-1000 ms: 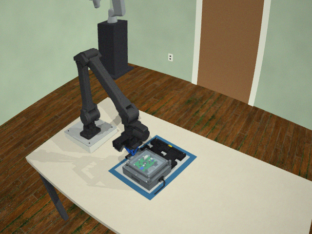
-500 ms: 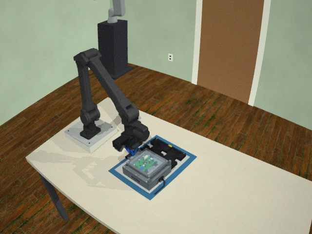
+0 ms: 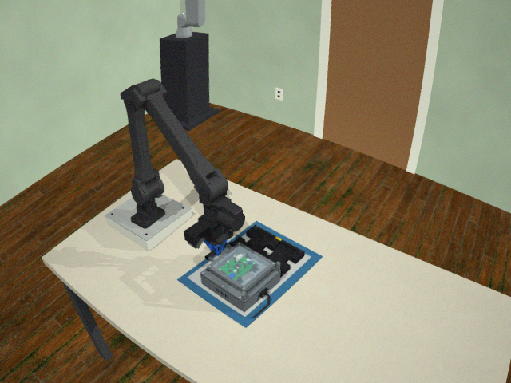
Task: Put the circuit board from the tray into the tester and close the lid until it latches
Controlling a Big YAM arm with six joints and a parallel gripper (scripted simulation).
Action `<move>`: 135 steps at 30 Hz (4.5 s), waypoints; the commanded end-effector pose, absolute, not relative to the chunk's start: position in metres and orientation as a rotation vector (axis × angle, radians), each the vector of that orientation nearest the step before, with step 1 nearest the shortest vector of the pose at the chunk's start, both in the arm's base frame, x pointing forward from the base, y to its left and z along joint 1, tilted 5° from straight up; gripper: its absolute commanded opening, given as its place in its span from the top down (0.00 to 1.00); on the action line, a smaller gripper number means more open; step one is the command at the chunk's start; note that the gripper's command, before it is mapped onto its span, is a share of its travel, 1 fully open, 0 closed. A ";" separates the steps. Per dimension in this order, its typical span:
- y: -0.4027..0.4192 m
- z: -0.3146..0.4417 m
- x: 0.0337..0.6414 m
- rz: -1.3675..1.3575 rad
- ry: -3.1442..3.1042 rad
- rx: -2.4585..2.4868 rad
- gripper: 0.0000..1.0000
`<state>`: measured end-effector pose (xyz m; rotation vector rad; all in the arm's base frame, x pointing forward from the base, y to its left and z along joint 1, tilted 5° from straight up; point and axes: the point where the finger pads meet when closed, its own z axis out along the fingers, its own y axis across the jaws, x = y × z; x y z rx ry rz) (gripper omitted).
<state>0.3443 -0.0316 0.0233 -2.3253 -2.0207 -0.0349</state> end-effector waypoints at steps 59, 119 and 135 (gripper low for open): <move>-0.030 0.037 0.366 -0.054 -2.043 -2.317 1.00; -0.032 0.051 0.370 -0.088 -2.059 -2.338 0.52; -0.038 0.081 0.369 -0.088 -2.052 -2.346 0.52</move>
